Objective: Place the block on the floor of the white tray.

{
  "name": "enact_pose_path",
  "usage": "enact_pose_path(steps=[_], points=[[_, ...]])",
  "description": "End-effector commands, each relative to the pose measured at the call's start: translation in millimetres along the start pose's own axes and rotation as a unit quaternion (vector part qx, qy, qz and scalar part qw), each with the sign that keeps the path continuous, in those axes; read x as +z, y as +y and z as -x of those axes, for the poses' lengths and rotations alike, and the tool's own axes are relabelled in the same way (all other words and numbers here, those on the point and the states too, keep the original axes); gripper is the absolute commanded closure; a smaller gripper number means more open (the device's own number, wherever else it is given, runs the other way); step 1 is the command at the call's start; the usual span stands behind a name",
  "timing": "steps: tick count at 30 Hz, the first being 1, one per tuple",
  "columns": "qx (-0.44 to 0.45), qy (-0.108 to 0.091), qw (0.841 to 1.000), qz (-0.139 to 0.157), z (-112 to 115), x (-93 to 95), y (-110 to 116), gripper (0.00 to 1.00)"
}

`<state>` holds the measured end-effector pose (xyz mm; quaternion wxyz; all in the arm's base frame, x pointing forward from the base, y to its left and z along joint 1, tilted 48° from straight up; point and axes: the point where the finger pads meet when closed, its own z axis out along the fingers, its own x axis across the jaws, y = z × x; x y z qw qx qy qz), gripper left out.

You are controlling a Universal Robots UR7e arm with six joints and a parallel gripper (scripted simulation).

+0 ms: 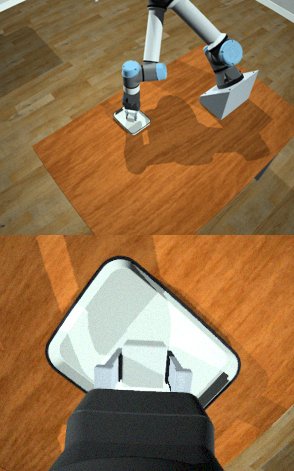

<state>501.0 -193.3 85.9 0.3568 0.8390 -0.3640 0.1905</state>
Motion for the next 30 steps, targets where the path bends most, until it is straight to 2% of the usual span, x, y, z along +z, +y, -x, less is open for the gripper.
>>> enact_pose_path(steps=[1, 30], points=[[0.000, 0.000, 1.000, 0.000, -0.3, -0.4, -0.1, 1.00], [0.000, 0.000, 1.000, 0.000, -0.3, 2.1, -0.1, 1.00]])
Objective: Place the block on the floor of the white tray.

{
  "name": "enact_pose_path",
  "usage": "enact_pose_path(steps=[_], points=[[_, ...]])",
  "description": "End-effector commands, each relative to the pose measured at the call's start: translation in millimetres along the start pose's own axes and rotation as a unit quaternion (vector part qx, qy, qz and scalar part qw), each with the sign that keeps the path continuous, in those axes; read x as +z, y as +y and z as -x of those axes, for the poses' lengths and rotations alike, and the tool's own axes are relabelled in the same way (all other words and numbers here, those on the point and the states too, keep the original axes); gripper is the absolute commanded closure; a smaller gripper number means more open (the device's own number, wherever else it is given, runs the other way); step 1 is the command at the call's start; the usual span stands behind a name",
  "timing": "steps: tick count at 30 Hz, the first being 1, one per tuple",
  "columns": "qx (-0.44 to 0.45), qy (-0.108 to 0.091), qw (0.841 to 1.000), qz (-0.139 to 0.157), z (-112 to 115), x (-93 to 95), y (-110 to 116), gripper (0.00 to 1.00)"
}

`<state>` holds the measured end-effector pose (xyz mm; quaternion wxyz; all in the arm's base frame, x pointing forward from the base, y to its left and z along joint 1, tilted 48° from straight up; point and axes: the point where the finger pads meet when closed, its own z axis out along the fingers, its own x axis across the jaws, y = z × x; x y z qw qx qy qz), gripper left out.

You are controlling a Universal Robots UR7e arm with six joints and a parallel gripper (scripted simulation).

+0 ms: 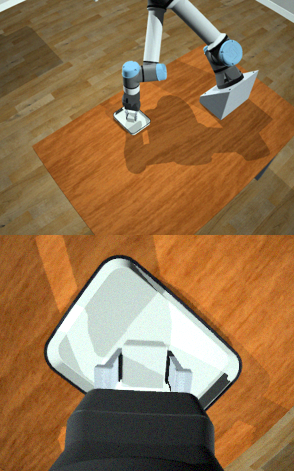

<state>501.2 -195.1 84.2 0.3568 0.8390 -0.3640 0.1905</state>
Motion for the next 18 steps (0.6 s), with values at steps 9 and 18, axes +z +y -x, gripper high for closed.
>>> enact_pose_path(steps=[9, 18], points=[[0.000, 0.000, 1.000, 0.000, -0.3, -0.4, -0.1, 1.00], [0.000, 0.000, 1.000, 0.000, -0.3, -0.4, -0.1, 0.00]])
